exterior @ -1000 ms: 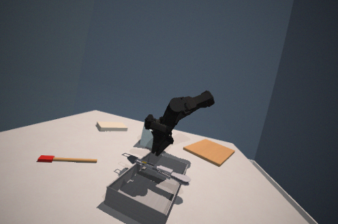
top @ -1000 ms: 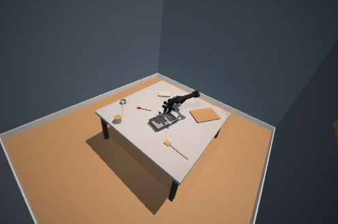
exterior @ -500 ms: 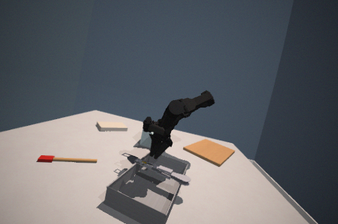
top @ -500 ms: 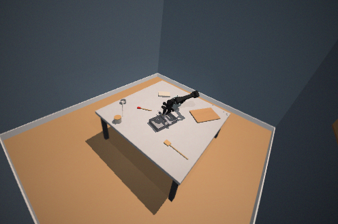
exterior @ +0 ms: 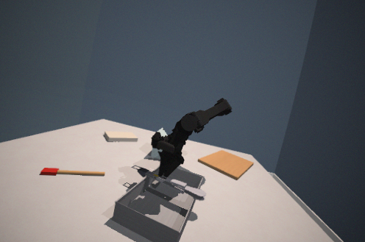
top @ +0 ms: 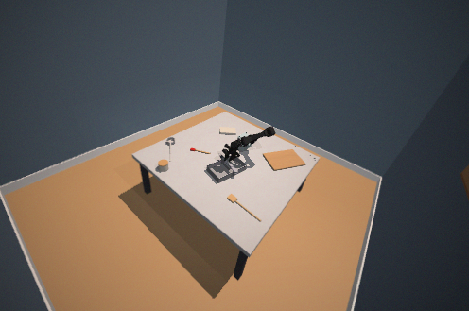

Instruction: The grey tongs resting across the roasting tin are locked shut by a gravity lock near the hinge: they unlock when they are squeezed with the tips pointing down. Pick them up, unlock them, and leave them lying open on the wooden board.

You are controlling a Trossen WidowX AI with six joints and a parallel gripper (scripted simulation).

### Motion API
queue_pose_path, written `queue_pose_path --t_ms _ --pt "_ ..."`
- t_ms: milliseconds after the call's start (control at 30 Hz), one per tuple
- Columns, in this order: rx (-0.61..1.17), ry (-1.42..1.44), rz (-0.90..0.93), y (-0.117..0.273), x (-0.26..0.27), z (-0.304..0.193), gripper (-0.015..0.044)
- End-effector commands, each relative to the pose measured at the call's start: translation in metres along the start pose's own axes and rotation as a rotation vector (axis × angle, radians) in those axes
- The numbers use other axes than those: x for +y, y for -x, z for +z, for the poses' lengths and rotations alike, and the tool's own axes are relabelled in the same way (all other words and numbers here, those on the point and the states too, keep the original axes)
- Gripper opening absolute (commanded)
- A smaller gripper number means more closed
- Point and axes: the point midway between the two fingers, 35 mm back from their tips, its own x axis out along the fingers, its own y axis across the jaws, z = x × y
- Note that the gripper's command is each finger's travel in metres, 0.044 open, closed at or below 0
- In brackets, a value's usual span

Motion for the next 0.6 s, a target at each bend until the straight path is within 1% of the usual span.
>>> queue_pose_path --t_ms 0,567 --pt "-0.003 -0.006 -0.003 -0.007 -0.001 0.000 0.0260" --pt "0.000 -0.006 -0.002 -0.035 -0.003 0.000 0.0260"
